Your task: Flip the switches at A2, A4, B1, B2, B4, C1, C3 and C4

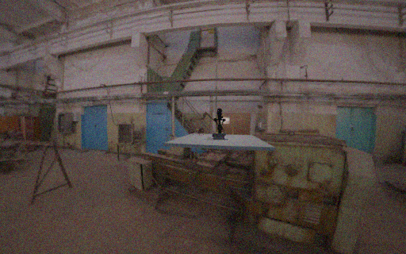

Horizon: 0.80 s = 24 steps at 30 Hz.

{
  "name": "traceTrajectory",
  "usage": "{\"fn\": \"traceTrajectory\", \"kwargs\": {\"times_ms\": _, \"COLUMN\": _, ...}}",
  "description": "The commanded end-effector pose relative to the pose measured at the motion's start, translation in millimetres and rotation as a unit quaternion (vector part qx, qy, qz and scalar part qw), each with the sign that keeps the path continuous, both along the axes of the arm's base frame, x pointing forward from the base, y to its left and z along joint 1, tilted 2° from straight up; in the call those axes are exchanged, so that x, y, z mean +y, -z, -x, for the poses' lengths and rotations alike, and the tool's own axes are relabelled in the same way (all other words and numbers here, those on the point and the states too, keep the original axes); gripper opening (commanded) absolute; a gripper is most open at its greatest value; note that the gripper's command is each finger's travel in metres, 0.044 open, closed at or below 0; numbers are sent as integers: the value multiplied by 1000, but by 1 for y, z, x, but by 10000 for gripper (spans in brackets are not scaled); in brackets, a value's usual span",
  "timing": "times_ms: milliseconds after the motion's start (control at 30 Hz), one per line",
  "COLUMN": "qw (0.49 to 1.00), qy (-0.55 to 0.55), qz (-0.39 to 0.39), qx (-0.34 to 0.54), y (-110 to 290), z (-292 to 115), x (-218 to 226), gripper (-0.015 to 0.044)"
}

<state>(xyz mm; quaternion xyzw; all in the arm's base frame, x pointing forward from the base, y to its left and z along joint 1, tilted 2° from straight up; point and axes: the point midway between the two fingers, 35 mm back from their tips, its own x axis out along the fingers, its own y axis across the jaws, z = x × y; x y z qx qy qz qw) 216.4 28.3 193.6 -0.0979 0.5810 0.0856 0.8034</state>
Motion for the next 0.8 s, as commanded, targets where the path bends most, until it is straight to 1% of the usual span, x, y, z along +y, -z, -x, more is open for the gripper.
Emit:
{"fn": "traceTrajectory", "kwargs": {"times_ms": 0, "qw": 1000, "qy": 0, "qz": 0, "qx": -1, "y": 2, "z": -3, "x": 1, "gripper": 374}}
{"fn": "traceTrajectory", "kwargs": {"times_ms": 67, "qw": 1000, "qy": -1, "qz": -3, "qx": -8, "y": 20, "z": -23, "x": 9, "gripper": 321}}
{"fn": "traceTrajectory", "kwargs": {"times_ms": 133, "qw": 1000, "qy": -2, "qz": -10, "qx": -17, "y": 48, "z": -49, "x": 21, "gripper": 269}}
{"fn": "traceTrajectory", "kwargs": {"times_ms": 200, "qw": 1000, "qy": 0, "qz": -16, "qx": -20, "y": 69, "z": -64, "x": 29, "gripper": 216}}
{"fn": "traceTrajectory", "kwargs": {"times_ms": 467, "qw": 1000, "qy": 1, "qz": -17, "qx": -21, "y": 74, "z": -66, "x": 30, "gripper": 6}}
{"fn": "traceTrajectory", "kwargs": {"times_ms": 567, "qw": 999, "qy": 0, "qz": -20, "qx": -32, "y": 102, "z": -76, "x": 32, "gripper": 0}}
{"fn": "traceTrajectory", "kwargs": {"times_ms": 767, "qw": 999, "qy": 0, "qz": -20, "qx": -33, "y": 106, "z": -77, "x": 32, "gripper": 0}}
